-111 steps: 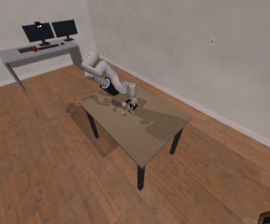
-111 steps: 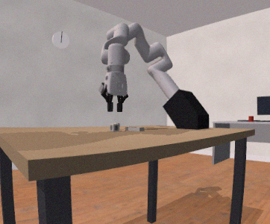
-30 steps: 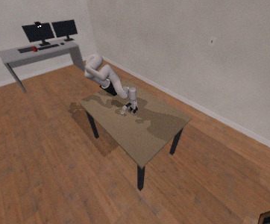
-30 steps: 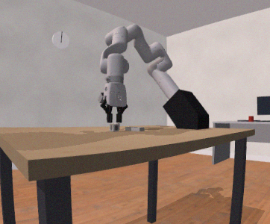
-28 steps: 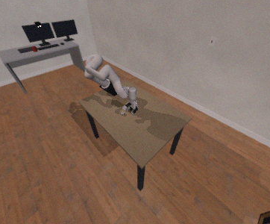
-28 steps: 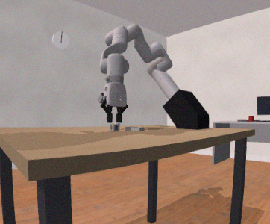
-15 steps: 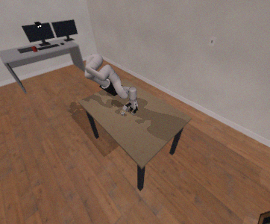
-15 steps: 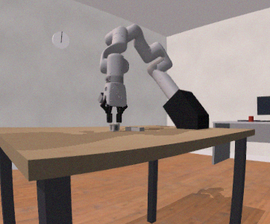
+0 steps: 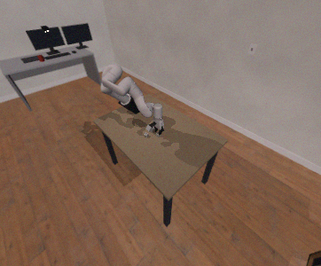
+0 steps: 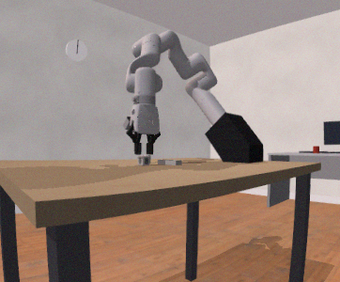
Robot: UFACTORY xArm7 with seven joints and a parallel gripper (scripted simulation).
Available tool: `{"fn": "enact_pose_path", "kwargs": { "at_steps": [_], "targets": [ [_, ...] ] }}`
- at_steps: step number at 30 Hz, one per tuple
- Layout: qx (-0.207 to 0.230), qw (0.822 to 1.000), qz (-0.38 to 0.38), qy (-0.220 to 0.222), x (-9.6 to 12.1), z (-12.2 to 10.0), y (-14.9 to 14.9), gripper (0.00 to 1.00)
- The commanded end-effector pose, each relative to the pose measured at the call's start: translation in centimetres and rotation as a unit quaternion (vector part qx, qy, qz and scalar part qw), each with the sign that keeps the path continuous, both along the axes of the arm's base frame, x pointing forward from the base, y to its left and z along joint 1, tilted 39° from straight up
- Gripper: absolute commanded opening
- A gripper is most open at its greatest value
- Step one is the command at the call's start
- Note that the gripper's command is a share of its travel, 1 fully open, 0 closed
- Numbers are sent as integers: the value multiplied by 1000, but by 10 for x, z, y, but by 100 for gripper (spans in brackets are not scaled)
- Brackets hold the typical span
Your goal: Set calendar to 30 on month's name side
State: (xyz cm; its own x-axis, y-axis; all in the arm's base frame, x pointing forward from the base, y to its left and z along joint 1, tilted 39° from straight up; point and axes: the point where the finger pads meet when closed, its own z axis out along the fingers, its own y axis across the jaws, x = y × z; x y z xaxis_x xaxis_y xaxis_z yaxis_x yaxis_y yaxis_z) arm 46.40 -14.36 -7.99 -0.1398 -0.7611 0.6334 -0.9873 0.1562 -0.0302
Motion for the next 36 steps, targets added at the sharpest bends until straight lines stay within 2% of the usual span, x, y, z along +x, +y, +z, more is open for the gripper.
{"fn": "enact_pose_path", "kwargs": {
  "at_steps": [1, 36],
  "targets": [
    [1, 1000, 1, -2, 2, 1, 2, 49],
    [1, 1000, 1, -2, 1, -5, -3, 49]
  ]
}}
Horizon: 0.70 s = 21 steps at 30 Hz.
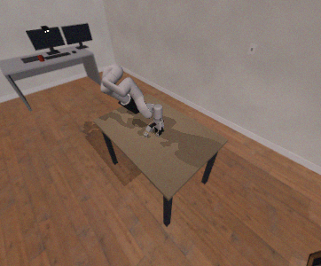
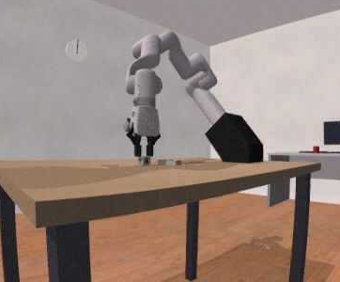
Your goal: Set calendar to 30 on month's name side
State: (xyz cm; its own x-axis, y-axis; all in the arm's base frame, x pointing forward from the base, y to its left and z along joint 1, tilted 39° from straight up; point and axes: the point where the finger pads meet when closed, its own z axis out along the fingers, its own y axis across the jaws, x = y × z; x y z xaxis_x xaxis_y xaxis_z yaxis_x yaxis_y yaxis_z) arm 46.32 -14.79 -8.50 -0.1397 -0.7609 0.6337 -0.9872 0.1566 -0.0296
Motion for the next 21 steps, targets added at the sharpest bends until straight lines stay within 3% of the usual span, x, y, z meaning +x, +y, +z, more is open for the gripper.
{"fn": "enact_pose_path", "kwargs": {
  "at_steps": [1, 21],
  "targets": [
    [1, 1000, 2, -2, 2, -1, 0, 49],
    [1, 1000, 2, -2, 1, -16, -12, 49]
  ]
}}
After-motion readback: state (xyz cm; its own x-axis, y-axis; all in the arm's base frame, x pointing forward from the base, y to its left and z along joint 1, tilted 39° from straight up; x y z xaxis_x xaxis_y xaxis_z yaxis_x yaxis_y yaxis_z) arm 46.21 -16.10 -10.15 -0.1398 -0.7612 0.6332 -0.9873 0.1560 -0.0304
